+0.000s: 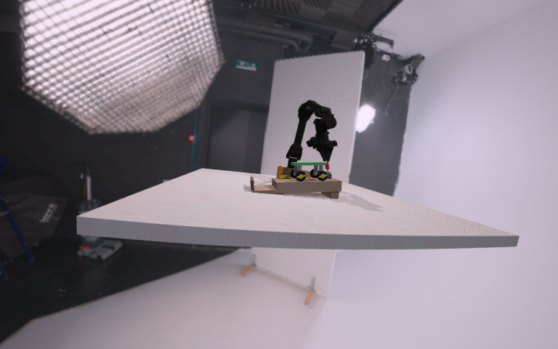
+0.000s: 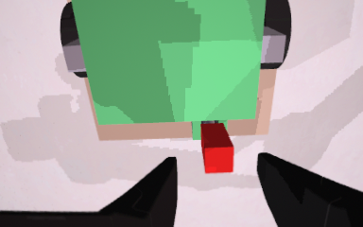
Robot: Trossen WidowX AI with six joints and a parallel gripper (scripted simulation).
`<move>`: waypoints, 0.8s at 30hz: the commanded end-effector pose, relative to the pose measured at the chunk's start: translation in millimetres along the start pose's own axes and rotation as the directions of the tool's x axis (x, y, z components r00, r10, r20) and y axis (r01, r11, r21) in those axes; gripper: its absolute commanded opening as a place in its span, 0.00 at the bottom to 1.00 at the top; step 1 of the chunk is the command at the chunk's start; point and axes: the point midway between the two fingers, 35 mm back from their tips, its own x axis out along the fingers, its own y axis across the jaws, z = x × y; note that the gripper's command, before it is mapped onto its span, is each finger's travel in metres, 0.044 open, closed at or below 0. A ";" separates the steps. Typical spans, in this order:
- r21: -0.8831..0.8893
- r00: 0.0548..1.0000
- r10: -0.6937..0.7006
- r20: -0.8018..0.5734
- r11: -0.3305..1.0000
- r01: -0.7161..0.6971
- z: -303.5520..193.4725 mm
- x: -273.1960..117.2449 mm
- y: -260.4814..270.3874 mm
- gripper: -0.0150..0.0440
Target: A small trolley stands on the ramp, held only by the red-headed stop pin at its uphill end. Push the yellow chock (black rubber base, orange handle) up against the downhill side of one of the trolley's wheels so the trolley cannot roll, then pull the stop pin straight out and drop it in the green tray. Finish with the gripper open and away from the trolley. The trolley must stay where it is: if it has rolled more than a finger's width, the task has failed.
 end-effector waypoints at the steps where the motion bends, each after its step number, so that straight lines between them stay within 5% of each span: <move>1: 0.003 1.000 -0.006 -0.003 1.000 0.006 -0.7 5.1 -1.6 0.58; 24: 0.003 1.000 -0.006 -0.004 1.000 0.006 -0.8 33.3 0.1 0.58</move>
